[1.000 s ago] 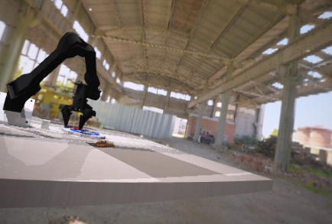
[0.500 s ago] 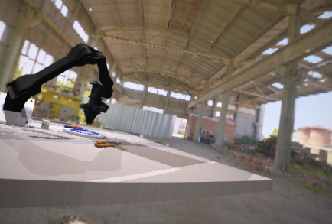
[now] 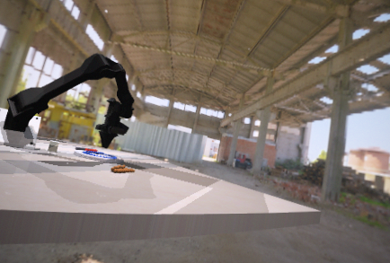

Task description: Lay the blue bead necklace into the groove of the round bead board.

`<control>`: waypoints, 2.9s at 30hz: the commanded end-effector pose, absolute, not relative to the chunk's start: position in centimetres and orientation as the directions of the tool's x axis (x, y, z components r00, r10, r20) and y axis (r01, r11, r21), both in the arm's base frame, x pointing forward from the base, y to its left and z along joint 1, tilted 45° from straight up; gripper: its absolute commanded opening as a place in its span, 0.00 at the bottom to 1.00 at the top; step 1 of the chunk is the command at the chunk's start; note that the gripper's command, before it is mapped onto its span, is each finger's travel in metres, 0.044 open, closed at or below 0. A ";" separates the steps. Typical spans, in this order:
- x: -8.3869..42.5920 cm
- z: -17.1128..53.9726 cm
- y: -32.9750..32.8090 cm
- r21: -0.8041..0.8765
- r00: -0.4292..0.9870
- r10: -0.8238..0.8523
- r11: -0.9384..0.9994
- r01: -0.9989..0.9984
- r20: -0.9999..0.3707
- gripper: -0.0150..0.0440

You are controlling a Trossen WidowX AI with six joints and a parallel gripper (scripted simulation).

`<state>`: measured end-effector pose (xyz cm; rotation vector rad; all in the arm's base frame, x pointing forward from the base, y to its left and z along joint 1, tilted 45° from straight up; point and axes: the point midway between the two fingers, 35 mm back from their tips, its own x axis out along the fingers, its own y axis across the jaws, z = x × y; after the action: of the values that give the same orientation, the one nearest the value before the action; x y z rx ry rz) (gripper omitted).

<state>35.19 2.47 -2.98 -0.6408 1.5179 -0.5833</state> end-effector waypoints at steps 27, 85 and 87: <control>35.1 -4.8 0.8 -0.703 -0.019 -0.704 0.710 -0.046 -0.710 0.25; 35.3 -4.9 0.9 -0.703 -0.018 -0.704 0.710 -0.046 -0.710 0.52; 35.3 -4.9 0.9 -0.703 -0.018 -0.704 0.710 -0.046 -0.710 0.61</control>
<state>35.24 0.92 -4.88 -0.6427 1.5182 -0.5838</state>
